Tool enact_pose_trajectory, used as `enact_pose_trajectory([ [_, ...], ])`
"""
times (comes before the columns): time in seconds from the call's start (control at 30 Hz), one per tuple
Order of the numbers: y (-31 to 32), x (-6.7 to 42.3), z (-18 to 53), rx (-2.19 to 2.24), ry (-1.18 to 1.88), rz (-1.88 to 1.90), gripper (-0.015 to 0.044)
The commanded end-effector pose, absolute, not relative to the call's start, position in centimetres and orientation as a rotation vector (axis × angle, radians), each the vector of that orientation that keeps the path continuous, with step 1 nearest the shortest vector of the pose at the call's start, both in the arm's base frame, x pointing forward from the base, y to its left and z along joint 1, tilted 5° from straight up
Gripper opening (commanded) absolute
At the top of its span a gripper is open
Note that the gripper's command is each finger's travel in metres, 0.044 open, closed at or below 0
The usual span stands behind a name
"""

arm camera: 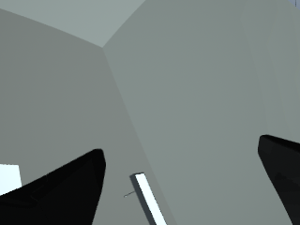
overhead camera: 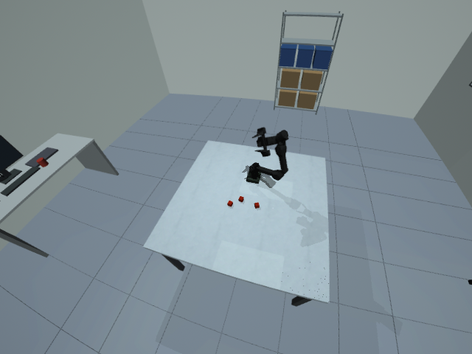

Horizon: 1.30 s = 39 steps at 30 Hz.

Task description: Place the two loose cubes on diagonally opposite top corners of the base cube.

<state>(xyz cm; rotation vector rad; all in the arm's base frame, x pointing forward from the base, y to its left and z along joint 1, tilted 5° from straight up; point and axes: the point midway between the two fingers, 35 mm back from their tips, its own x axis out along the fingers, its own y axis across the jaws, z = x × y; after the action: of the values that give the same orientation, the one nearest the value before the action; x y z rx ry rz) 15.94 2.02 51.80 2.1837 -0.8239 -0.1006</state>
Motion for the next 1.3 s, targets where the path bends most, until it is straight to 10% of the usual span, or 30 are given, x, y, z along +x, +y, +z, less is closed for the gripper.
enact_pose_trajectory([
  [0.0,1.9,15.9,51.8,2.182,-0.822,-0.101,0.0374],
  [0.17,-1.1,13.9,52.1,2.136,-0.783,-0.122,0.0265],
  [1.27,-16.1,22.8,34.1,1.513,0.255,-0.597,0.0265],
])
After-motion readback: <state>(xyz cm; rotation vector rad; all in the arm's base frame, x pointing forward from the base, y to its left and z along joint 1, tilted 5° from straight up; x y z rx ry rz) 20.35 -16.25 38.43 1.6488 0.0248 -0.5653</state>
